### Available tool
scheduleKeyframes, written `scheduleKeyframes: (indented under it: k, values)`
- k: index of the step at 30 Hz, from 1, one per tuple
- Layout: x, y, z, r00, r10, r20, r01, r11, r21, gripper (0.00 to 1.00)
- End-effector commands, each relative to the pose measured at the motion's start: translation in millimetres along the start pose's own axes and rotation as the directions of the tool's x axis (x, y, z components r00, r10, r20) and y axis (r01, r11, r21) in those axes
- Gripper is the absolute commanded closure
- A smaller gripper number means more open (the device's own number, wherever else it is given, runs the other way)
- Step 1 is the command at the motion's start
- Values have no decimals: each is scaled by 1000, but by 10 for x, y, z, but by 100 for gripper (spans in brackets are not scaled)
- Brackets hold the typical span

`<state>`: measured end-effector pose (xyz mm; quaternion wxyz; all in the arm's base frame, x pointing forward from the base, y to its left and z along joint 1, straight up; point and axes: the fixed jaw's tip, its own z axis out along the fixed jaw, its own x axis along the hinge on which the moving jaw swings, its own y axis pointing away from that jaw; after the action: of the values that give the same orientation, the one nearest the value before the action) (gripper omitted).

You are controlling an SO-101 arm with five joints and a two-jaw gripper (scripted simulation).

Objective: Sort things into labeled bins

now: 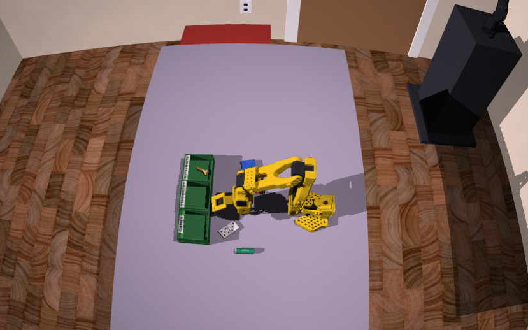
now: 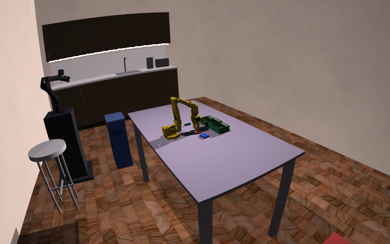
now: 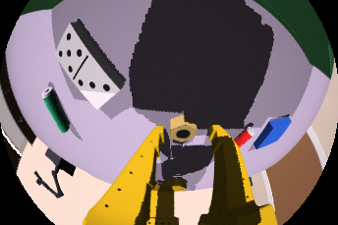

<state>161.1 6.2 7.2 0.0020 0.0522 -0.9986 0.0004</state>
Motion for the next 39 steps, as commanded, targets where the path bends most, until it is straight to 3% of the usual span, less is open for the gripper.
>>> scheduleKeyframes:
  k: [1,16,39]
  values:
    - [-24,17,-10,1000,-4,15,4,1000,1,82]
    - [-24,17,-10,1000,-4,15,4,1000,1,95]
    - [-24,17,-10,1000,-4,15,4,1000,1,100]
